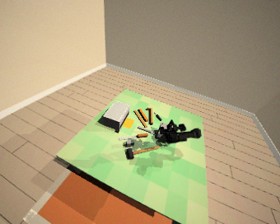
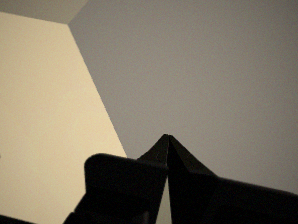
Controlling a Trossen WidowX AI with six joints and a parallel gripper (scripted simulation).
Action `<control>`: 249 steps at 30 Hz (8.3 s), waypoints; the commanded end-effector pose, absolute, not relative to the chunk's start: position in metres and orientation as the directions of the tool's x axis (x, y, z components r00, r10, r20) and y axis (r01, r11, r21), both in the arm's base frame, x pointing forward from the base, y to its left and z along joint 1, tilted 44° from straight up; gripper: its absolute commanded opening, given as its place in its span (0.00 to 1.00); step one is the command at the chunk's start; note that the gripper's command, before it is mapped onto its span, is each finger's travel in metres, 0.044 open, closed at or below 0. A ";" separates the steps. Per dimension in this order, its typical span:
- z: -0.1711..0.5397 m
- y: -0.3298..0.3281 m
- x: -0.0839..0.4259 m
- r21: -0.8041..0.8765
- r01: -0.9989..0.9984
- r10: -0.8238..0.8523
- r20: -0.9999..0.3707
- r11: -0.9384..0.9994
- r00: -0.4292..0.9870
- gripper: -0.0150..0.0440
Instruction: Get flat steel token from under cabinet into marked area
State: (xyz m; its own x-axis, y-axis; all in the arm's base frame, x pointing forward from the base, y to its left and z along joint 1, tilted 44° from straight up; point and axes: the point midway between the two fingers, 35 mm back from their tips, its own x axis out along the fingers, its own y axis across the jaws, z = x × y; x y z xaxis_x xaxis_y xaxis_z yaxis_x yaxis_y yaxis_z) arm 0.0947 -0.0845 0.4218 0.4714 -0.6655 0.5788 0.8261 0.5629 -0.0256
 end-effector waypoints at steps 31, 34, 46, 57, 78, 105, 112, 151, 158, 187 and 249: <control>0.424 0.006 0.226 -0.661 0.630 -0.265 0.575 0.407 0.774 0.71; 0.416 0.013 0.241 -0.717 0.580 -0.226 0.536 0.387 0.814 0.71; 0.370 0.034 0.295 -0.890 0.328 -0.091 0.316 0.317 0.944 0.71; 0.312 0.042 0.331 -0.960 0.044 0.000 0.046 0.277 0.999 0.71; 0.193 0.042 0.349 -0.801 -0.515 0.135 -0.499 0.307 0.856 0.71; 0.092 0.042 0.292 -0.101 -0.866 0.380 -0.869 0.490 0.316 0.71; 0.083 0.044 0.273 0.117 -0.840 0.464 -0.869 0.530 0.172 0.71; 0.054 0.079 0.232 0.589 -0.588 0.685 -0.724 0.555 -0.080 0.71; 0.045 0.087 0.232 0.589 -0.588 0.684 -0.725 0.555 -0.080 0.71; 0.021 0.110 0.230 0.582 -0.596 0.683 -0.727 0.553 -0.077 0.53; 0.100 0.059 0.254 0.588 -0.588 0.684 -0.725 0.555 -0.080 0.25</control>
